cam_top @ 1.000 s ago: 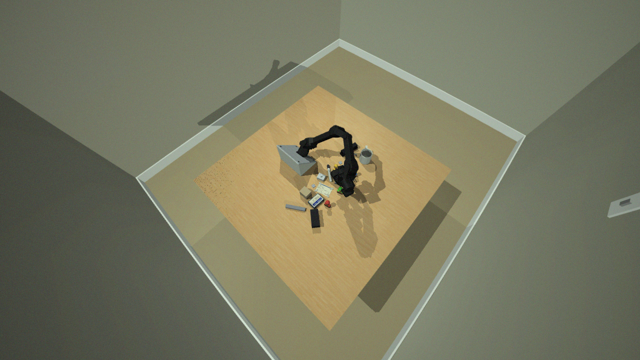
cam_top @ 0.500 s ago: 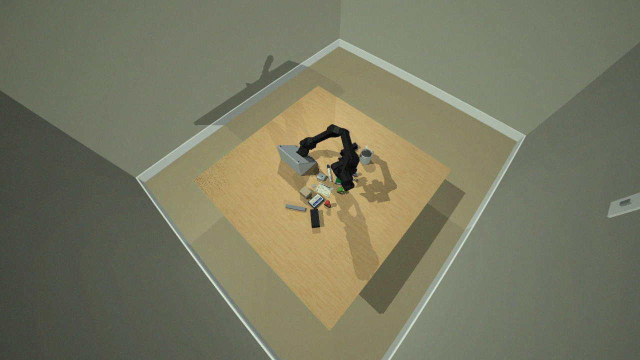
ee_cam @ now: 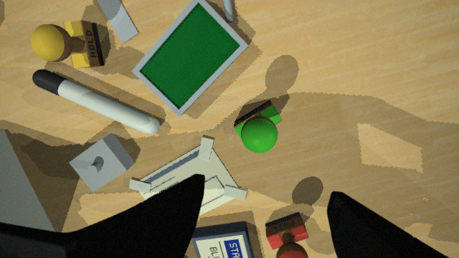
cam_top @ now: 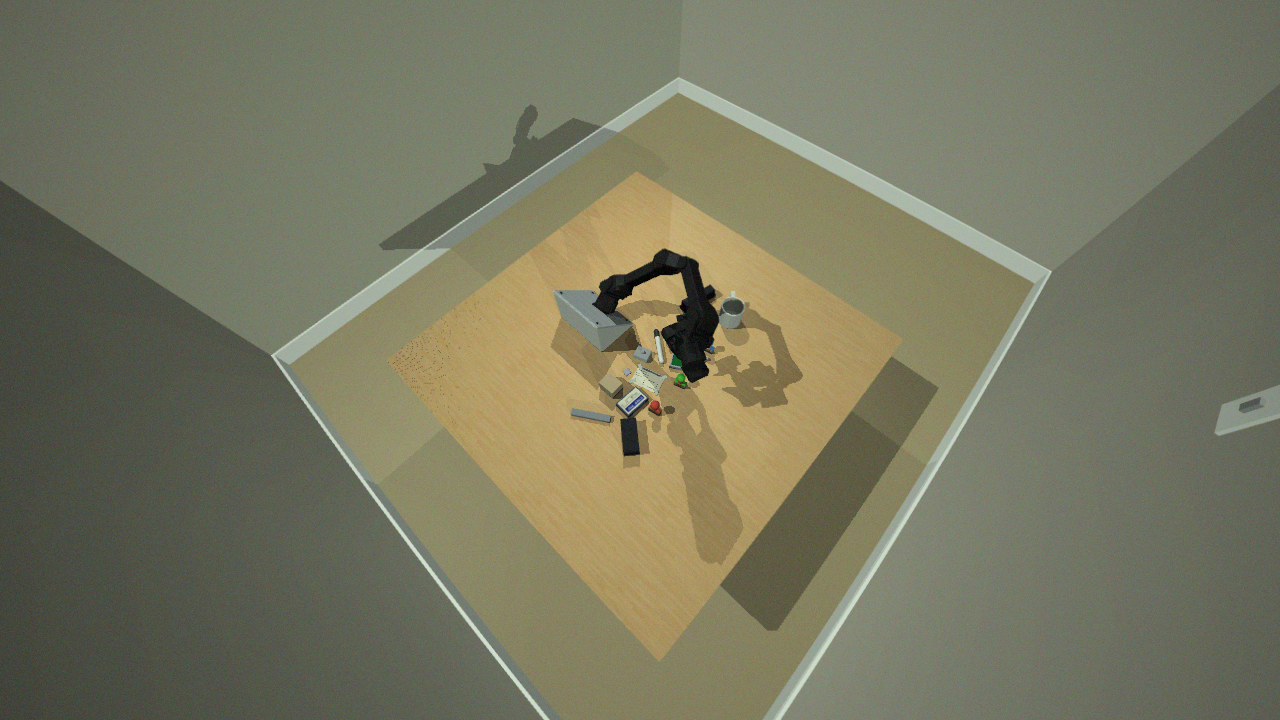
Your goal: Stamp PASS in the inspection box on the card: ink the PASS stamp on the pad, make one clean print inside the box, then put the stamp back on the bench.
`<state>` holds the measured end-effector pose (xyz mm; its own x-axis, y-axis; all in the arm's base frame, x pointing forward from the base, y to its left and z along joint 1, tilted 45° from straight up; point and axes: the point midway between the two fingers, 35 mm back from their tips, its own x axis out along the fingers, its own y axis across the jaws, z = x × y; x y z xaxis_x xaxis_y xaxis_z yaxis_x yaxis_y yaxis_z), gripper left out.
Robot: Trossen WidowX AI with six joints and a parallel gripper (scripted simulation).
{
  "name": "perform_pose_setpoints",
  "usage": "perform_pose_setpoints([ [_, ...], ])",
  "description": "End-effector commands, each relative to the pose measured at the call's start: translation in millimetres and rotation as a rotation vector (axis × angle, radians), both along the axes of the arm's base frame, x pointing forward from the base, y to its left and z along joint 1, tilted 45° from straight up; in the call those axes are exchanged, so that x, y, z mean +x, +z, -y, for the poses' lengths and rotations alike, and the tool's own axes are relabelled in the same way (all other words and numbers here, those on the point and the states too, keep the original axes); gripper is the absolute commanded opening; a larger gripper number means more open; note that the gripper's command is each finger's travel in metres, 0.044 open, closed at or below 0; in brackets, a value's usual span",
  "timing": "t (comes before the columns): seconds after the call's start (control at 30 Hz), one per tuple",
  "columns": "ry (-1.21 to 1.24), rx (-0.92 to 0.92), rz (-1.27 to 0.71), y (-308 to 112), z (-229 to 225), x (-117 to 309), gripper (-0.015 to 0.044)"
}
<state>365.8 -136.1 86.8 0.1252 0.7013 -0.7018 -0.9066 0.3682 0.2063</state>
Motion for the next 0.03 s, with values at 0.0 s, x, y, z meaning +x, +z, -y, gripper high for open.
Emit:
perform_pose_setpoints([
  [0.0, 0.0, 0.0, 0.0, -0.1, 0.0, -0.1, 0.0262],
])
